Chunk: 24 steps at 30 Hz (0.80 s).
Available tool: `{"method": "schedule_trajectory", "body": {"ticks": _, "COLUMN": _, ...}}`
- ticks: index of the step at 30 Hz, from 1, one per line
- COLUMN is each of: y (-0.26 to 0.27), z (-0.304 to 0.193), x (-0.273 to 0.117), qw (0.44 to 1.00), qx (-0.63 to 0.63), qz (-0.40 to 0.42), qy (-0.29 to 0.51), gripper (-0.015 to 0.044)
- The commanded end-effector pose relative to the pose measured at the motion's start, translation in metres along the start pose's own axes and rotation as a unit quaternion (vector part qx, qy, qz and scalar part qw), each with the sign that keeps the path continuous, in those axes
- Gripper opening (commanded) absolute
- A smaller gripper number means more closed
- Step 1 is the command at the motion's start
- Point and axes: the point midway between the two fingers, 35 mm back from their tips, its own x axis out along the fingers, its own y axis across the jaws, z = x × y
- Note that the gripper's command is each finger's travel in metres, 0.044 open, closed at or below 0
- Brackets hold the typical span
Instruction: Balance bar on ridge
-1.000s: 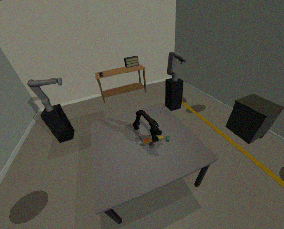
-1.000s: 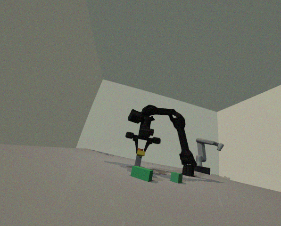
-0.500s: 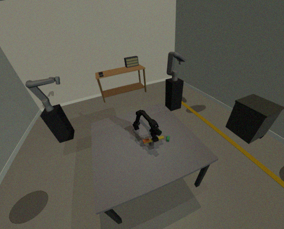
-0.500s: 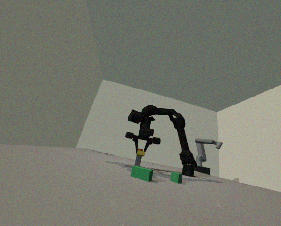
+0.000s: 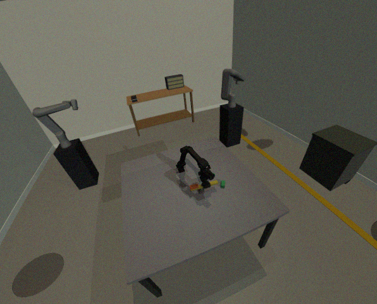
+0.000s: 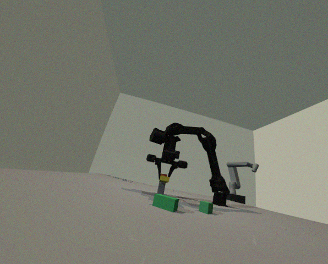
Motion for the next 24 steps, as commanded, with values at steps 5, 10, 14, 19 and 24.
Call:
{"method": "schedule_trajectory", "body": {"ticks": 5, "y": -0.0007, "z": -0.0005, "x": 0.0002, "qw": 1.000, "qx": 0.001, "qz": -0.003, "qy": 0.001, "gripper": 0.0000}}
{"method": "schedule_trajectory", "body": {"ticks": 10, "y": -0.0006, "z": -0.0005, "x": 0.0007, "qw": 1.000, "qx": 0.001, "qz": -0.003, "qy": 0.001, "gripper": 0.0000}}
{"method": "schedule_trajectory", "body": {"ticks": 14, "y": -0.0006, "z": -0.0006, "x": 0.0010, "qw": 1.000, "qx": 0.001, "qz": -0.003, "qy": 0.001, "gripper": 0.0000}}
{"method": "schedule_trajectory", "body": {"ticks": 19, "y": -0.0005, "z": -0.0006, "x": 0.0014, "qw": 1.000, "qx": 0.001, "qz": -0.003, "qy": 0.001, "gripper": 0.0000}}
{"method": "schedule_trajectory", "body": {"ticks": 24, "y": -0.0004, "z": -0.0006, "x": 0.0019, "qw": 1.000, "qx": 0.001, "qz": -0.003, "qy": 0.001, "gripper": 0.0000}}
